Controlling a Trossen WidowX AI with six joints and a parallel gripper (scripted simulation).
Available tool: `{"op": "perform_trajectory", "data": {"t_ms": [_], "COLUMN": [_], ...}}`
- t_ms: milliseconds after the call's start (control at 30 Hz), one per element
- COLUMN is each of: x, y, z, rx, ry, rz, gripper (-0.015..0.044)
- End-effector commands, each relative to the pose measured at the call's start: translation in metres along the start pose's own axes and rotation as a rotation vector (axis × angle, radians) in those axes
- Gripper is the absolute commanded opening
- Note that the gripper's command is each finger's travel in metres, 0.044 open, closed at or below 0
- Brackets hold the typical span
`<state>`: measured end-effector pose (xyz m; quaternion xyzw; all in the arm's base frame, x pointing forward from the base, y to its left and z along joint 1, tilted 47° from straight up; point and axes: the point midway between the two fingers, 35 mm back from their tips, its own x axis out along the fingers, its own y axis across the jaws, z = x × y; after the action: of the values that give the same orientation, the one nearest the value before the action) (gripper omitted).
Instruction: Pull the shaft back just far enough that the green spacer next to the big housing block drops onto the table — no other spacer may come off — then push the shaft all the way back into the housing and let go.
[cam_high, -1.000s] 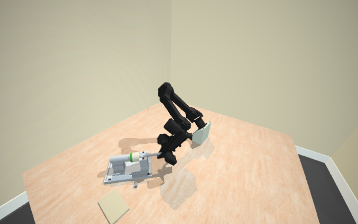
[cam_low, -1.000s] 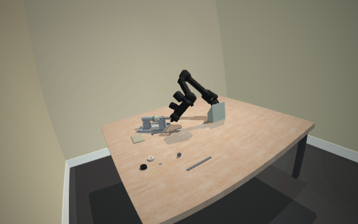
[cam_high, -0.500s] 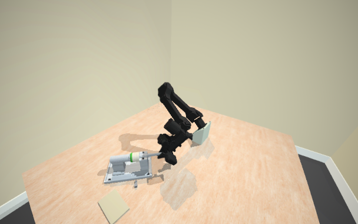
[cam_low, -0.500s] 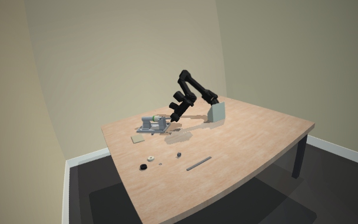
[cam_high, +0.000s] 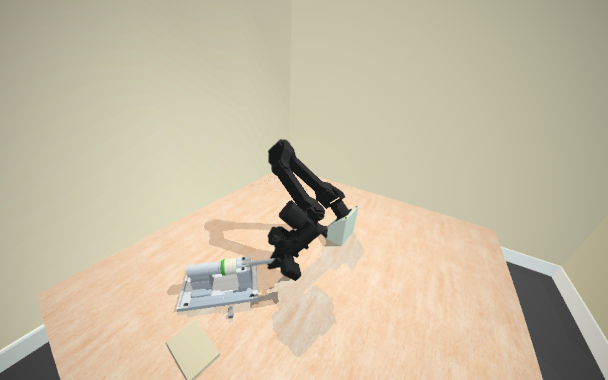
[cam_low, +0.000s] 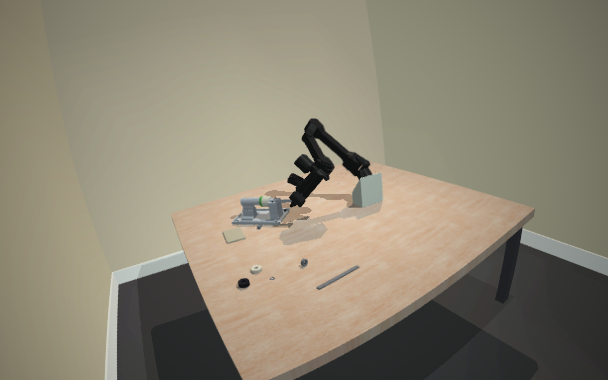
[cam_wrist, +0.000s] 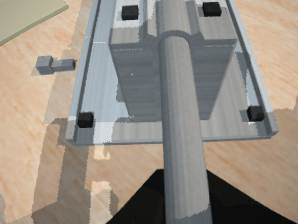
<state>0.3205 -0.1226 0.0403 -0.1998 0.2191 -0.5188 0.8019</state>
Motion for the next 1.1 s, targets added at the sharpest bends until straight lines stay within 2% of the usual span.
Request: {"op": "perform_trajectory", "data": {"t_ms": [0,1067], "x": [-0.0010,-0.0030], "y": [-0.0001,-0.0001], "z": [-0.0005,-0.0025], "rx": [0.005,0.005], "ry": [0.000,0.000], "rz": [-0.002,-0.002], "gripper": [0.0000,0.0000]}}
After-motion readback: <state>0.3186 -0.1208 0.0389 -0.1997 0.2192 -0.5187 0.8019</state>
